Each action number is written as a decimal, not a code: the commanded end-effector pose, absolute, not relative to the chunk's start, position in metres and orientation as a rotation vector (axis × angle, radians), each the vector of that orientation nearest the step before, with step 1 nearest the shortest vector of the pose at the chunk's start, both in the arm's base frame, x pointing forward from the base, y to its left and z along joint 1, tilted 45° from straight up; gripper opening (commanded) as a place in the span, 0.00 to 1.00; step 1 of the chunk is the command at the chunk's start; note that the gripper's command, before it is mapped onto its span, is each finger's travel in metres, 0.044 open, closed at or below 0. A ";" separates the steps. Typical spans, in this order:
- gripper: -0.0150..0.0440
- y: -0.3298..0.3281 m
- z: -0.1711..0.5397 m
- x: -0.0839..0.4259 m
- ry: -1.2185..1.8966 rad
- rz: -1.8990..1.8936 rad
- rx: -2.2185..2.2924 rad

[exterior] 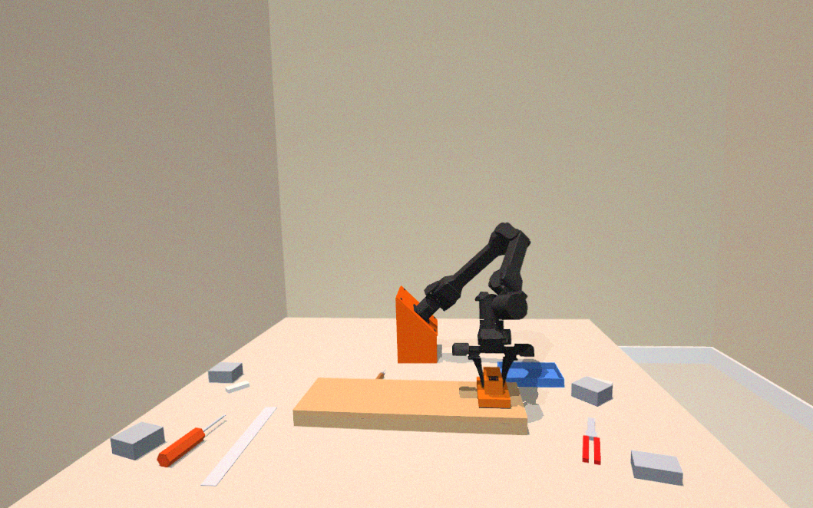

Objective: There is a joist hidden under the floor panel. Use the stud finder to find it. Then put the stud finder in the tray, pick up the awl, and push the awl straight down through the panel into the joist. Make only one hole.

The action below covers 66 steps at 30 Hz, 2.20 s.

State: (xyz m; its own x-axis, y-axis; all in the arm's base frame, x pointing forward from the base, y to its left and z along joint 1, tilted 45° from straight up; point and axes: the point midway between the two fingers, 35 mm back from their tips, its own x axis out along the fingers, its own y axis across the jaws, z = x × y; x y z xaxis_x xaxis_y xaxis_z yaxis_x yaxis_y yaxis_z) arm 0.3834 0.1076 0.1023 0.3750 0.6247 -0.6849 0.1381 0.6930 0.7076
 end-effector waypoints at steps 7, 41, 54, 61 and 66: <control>0.25 0.108 0.103 0.383 1.170 0.355 0.780; 0.25 0.031 0.023 0.367 1.172 0.358 0.775; 0.25 -0.004 -0.012 0.360 1.172 0.356 0.773; 0.25 -0.023 -0.031 0.357 1.172 0.356 0.772; 0.25 -0.036 -0.045 0.354 1.172 0.355 0.771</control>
